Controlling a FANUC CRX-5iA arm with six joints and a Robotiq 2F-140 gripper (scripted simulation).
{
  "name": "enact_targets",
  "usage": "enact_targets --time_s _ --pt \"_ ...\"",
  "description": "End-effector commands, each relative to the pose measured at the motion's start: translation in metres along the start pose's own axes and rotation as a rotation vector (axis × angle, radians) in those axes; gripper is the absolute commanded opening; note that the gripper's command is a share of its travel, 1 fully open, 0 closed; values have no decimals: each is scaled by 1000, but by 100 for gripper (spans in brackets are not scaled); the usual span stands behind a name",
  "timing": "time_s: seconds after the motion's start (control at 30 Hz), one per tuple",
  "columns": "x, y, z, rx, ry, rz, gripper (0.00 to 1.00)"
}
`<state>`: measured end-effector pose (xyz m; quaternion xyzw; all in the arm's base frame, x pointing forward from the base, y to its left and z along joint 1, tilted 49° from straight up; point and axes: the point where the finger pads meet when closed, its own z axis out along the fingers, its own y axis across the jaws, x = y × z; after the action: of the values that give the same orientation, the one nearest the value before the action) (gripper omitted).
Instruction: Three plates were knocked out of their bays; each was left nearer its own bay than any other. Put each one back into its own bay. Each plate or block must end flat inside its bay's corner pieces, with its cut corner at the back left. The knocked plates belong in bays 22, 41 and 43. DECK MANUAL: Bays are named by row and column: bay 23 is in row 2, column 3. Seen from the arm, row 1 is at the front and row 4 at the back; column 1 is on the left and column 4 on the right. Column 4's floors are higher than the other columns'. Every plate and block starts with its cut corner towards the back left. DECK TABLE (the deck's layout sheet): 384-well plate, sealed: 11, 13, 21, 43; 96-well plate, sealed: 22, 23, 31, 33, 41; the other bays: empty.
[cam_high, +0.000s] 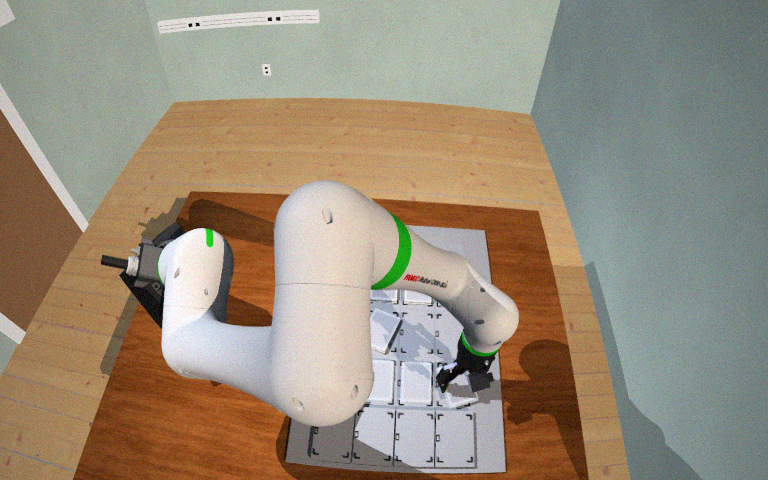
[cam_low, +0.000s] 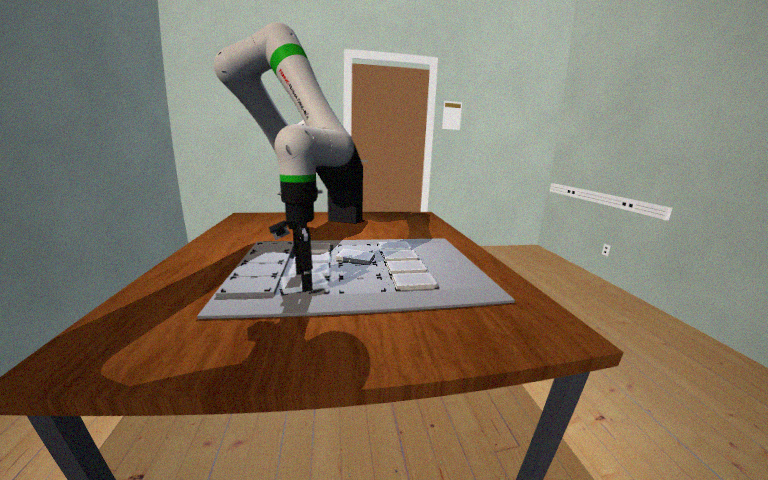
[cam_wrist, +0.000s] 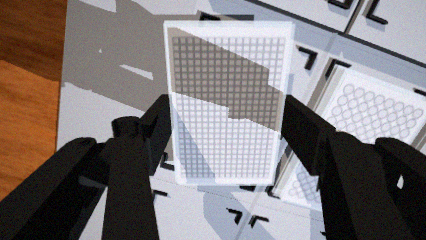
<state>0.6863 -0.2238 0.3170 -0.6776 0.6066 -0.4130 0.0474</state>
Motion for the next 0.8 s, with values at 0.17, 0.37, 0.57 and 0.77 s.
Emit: enact_targets --time_s 0.17,0.37,0.57,0.77 --pt "0 -1 -6 2 1 0 10" --pt "0 -1 -14 2 1 0 10" --pt "0 -1 -20 2 1 0 10" --pt "0 -1 -28 2 1 0 10"
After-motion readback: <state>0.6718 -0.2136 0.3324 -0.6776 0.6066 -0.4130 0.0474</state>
